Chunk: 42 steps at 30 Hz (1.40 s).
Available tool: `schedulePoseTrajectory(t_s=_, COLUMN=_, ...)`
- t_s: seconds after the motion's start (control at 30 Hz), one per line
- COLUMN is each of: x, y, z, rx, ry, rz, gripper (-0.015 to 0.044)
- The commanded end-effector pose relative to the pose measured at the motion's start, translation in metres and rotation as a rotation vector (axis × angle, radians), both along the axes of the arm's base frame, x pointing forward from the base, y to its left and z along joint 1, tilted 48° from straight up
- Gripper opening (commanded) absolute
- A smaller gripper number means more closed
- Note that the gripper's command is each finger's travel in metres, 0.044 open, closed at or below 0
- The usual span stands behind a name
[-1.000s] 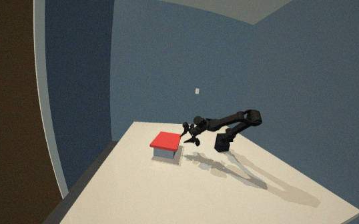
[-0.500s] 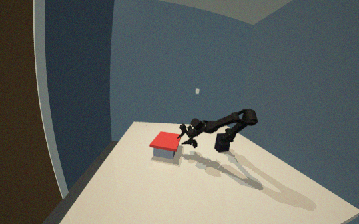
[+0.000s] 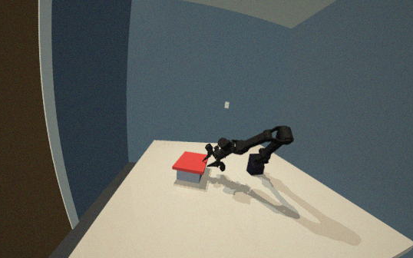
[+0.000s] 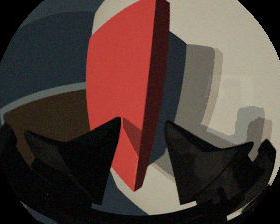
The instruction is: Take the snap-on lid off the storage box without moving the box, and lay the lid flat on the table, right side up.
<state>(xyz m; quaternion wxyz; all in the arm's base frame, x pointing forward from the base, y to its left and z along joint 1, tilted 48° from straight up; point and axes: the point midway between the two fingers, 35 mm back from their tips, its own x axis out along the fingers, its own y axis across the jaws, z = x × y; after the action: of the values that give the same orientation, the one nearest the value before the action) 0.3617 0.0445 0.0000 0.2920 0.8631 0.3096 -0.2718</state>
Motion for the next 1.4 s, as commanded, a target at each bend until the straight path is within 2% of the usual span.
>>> schedulePoseTrajectory(t_s=0.0, x=0.0028, y=-0.0005, z=0.0016, rx=0.0, ry=-0.007, rz=-0.005, gripper=0.0175)
schedulePoseTrajectory(t_s=0.37, x=0.0028, y=-0.0005, z=0.0016, rx=0.0, ry=-0.007, rz=-0.005, gripper=0.0102)
schedulePoseTrajectory(t_s=0.5, x=0.0028, y=-0.0005, z=0.0016, rx=0.0, ry=-0.007, rz=-0.005, gripper=0.0)
schedulePoseTrajectory(t_s=1.37, x=0.002, y=-0.0048, z=0.0045, rx=-0.005, ry=-0.006, rz=-0.007, gripper=0.0)
